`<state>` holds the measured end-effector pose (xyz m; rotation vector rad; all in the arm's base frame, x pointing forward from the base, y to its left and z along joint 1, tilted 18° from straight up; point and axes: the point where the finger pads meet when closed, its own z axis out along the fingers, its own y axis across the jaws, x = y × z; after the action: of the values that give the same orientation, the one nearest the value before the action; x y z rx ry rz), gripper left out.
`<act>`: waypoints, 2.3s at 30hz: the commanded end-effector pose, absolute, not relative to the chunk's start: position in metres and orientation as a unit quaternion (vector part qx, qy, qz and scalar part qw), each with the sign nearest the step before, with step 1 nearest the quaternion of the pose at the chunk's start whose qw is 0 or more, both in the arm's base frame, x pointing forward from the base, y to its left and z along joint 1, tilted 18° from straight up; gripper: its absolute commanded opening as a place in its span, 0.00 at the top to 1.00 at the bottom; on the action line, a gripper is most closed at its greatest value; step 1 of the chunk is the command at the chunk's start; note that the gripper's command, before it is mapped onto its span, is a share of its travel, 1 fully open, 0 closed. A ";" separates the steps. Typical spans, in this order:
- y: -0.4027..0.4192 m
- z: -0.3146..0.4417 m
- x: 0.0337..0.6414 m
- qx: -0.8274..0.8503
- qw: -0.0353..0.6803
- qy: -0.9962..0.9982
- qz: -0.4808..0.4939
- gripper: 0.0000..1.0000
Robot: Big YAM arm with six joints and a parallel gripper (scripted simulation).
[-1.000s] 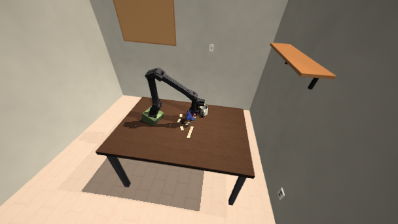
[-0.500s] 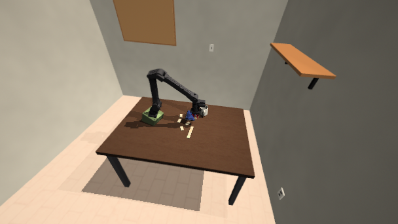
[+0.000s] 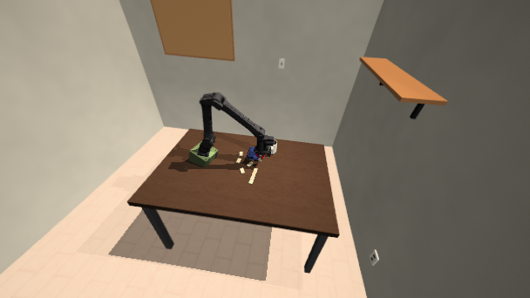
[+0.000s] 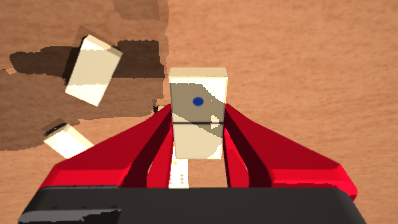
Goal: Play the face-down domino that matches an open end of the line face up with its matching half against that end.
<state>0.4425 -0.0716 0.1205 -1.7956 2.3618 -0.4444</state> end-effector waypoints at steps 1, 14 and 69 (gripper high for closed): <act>-0.074 0.116 0.446 -0.594 0.074 0.787 -0.151 0.78; -0.079 0.095 0.449 -0.587 0.075 0.791 -0.152 0.78; -0.086 0.049 0.443 -0.592 0.070 0.789 -0.147 0.78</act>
<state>0.4422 -0.0846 0.0477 -1.7835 2.3794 -0.4383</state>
